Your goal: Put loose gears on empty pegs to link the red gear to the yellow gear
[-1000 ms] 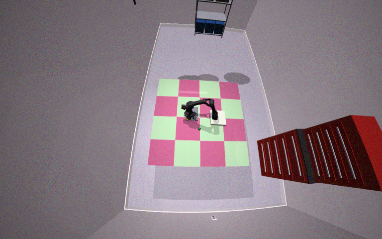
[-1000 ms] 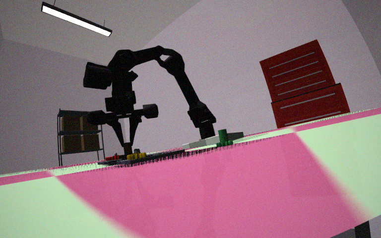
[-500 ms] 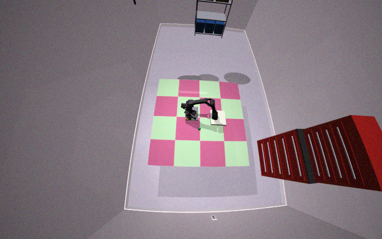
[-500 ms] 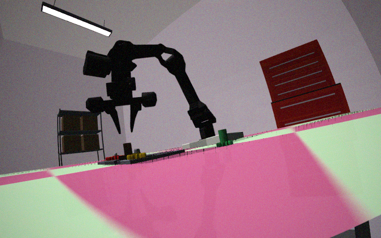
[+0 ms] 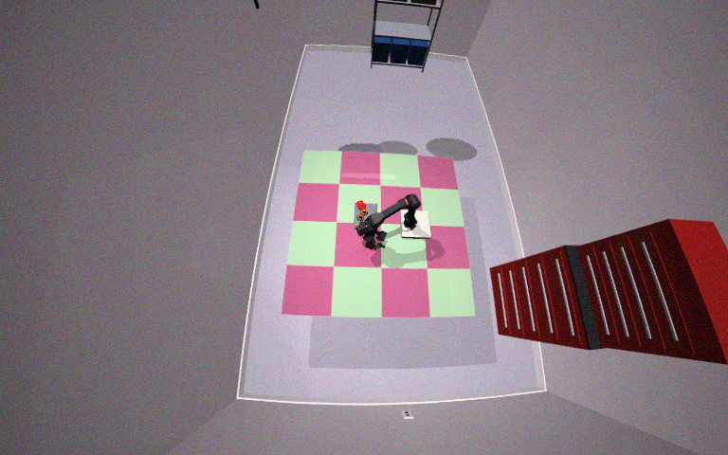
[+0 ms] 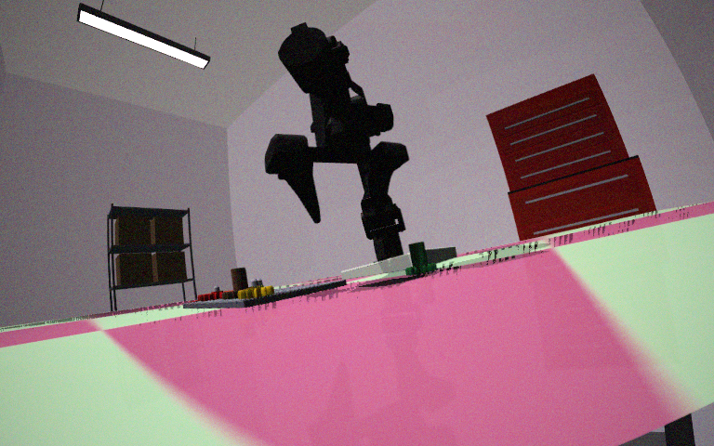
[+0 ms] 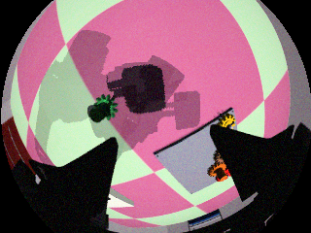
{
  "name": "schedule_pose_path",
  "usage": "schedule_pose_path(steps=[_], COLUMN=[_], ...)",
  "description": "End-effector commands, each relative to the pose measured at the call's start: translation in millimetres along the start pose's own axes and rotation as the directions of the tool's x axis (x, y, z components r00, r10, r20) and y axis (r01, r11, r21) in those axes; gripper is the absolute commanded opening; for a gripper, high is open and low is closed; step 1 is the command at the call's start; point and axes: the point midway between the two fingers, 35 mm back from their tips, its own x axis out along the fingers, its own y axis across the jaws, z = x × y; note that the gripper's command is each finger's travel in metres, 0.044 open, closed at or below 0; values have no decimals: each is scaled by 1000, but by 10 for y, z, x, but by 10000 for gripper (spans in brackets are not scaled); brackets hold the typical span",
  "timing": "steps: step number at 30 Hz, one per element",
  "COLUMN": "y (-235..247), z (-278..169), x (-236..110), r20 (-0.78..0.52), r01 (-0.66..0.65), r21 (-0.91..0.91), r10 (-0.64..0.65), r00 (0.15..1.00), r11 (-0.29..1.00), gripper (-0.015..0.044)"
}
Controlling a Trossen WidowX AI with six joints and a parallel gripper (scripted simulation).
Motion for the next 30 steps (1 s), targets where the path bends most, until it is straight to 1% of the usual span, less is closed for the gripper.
schedule_pose_path(steps=[1, 3, 5, 8, 14, 30], y=[449, 716, 813, 813, 816, 819], z=[124, 161, 162, 162, 160, 157], x=[12, 28, 35, 53, 254, 467], r20=[3, 1, 0, 0, 0, 0], r01=[-5, -7, -8, -8, -8, -8], r21=[-27, -49, -56, -56, -56, -56], r10=[5, 7, 8, 8, 8, 8], r00=[1000, 1000, 1000, 1000, 1000, 1000], r11=[1000, 999, 998, 998, 998, 998], gripper=[440, 440, 440, 440, 440, 440])
